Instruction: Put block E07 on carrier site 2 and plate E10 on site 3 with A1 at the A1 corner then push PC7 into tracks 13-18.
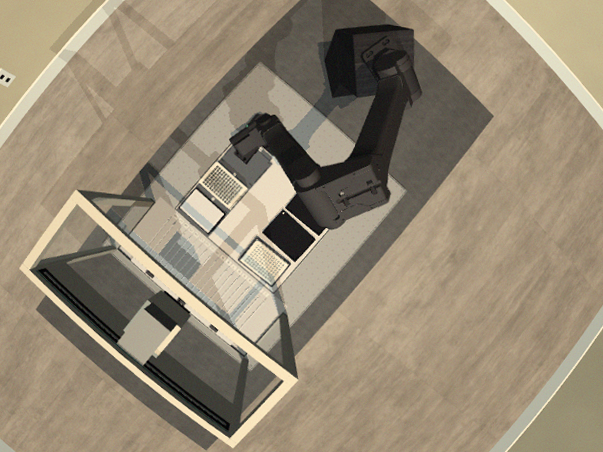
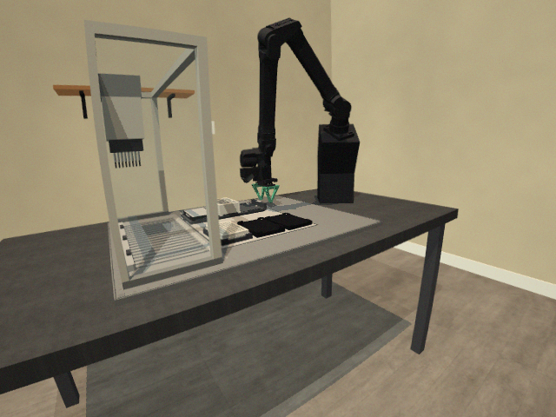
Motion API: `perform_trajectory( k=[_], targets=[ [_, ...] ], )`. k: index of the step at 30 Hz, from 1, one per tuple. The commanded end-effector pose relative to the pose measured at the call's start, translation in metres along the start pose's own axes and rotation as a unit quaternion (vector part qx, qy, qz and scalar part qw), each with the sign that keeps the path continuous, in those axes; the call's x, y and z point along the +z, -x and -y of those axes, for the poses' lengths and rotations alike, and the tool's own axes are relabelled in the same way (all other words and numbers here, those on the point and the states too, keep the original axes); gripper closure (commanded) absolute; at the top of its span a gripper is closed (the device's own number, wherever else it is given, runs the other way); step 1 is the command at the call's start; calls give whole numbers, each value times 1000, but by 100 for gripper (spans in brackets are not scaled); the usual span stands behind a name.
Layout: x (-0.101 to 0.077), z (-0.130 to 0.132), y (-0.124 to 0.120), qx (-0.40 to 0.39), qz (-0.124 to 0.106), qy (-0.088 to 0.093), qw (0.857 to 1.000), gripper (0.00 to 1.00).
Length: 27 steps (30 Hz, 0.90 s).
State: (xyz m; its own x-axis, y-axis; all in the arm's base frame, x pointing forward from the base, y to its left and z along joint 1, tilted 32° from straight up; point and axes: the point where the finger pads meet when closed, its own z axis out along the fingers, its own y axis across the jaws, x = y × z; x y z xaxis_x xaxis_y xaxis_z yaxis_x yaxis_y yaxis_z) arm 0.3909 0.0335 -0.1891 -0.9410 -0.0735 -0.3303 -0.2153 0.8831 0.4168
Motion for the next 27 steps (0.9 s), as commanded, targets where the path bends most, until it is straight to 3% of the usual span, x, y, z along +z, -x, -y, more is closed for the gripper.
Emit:
perform_trajectory(
  k=[1, 14, 16, 27],
  targets=[
    [5, 4, 4, 7, 5, -3, 1000, 20],
    [18, 1, 2, 6, 0, -1, 1000, 20],
    [11, 3, 4, 6, 6, -3, 1000, 20],
    [14, 2, 7, 10, 0, -2, 1000, 20]
  ],
)
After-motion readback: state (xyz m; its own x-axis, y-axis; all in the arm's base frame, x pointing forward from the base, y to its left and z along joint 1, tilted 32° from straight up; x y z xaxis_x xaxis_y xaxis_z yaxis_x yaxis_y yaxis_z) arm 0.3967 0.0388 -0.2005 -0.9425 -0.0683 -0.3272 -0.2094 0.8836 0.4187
